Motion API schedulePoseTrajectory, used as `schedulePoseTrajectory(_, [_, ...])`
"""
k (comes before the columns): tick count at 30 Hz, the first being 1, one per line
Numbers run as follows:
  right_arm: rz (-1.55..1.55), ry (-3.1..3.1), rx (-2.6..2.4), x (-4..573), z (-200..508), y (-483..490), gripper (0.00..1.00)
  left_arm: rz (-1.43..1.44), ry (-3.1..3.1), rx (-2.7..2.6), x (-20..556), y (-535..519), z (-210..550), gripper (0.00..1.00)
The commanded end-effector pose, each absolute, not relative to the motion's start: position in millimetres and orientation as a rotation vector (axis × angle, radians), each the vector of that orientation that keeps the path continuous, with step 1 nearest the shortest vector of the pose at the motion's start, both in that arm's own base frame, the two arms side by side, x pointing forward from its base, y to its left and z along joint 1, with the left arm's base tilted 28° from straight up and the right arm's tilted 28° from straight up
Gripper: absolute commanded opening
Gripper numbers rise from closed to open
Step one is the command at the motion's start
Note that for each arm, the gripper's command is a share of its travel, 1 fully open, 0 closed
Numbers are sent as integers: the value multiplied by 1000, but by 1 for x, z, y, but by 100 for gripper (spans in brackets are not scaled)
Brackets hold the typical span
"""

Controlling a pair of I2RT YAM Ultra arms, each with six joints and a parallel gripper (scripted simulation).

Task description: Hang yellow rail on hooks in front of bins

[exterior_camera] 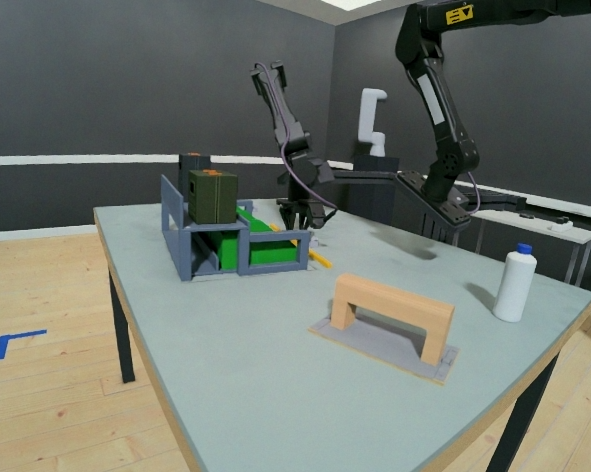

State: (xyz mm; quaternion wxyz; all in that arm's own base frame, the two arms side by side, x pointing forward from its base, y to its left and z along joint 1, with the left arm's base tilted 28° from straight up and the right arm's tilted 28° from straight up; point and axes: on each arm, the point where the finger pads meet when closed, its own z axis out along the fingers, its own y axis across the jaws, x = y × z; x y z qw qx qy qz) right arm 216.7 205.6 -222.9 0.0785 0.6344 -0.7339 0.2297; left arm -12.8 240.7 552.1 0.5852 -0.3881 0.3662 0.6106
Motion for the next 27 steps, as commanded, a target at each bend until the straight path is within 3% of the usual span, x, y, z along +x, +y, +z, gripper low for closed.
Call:
schedulePoseTrajectory(1, [691,-2207,1919,222,-224,216,36,1438,854,-904,-14,232,550,100])
schedulePoseTrajectory(27, [691,-2218,1918,223,-225,219,36,1438,854,-904,-14,232,550,100])
